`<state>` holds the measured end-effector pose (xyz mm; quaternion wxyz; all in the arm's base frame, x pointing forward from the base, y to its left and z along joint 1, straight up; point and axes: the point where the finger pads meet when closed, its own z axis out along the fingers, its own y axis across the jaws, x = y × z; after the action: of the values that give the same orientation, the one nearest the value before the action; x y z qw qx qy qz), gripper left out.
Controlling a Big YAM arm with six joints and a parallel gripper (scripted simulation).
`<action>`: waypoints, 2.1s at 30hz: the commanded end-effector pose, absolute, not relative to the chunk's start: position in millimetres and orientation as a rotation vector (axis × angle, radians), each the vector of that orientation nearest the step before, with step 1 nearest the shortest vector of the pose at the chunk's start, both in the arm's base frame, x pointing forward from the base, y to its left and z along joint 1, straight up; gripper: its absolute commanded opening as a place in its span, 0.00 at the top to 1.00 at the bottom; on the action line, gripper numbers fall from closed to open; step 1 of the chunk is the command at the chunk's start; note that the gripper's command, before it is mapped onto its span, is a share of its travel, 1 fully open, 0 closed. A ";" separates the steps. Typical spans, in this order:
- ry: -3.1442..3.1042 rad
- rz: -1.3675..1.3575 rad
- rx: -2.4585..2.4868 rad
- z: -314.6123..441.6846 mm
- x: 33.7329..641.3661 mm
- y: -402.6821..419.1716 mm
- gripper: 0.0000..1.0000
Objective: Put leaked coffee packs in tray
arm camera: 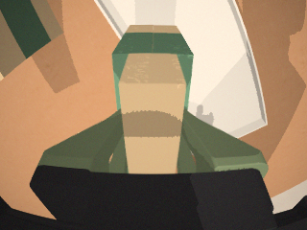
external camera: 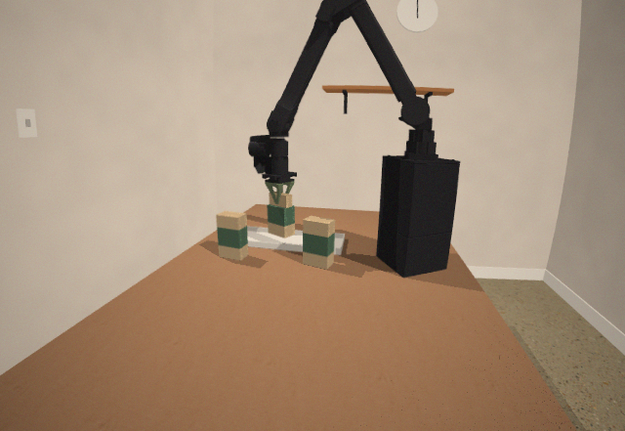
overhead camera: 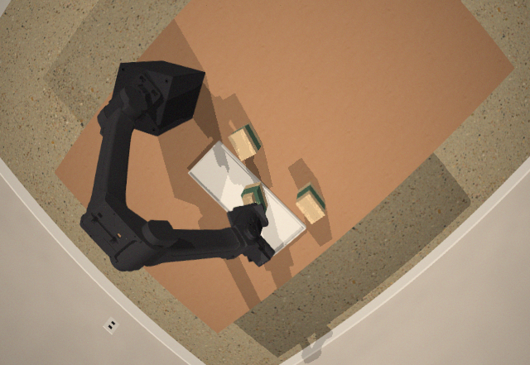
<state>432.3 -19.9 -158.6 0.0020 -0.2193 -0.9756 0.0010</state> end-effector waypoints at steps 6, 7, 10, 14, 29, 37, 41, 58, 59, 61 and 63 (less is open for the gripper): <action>-3.111 -0.012 -0.610 -147.3 455.6 -59.2 0.75; -3.104 -0.011 -0.609 -150.3 454.0 -62.5 0.75; -3.094 -0.010 -0.607 -155.0 451.5 -69.3 0.75; -3.089 -0.009 -0.572 -157.3 446.4 -61.3 0.75; -3.101 -0.006 -0.595 -153.4 450.7 -69.4 0.75; -3.118 -0.007 -0.598 -159.3 456.7 -70.3 0.75; -3.115 -0.007 -0.597 -166.6 455.2 -70.0 0.75; -3.110 -0.007 -0.595 -199.8 451.8 -68.9 0.75; -3.110 -0.007 -0.595 -200.9 452.1 -69.0 0.75; -3.109 -0.007 -0.595 -201.8 453.4 -69.2 0.75; -3.117 -0.007 -0.596 -200.6 456.1 -69.6 0.75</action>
<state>437.9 -65.7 -201.3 0.0010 -0.1947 -0.9809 -0.0014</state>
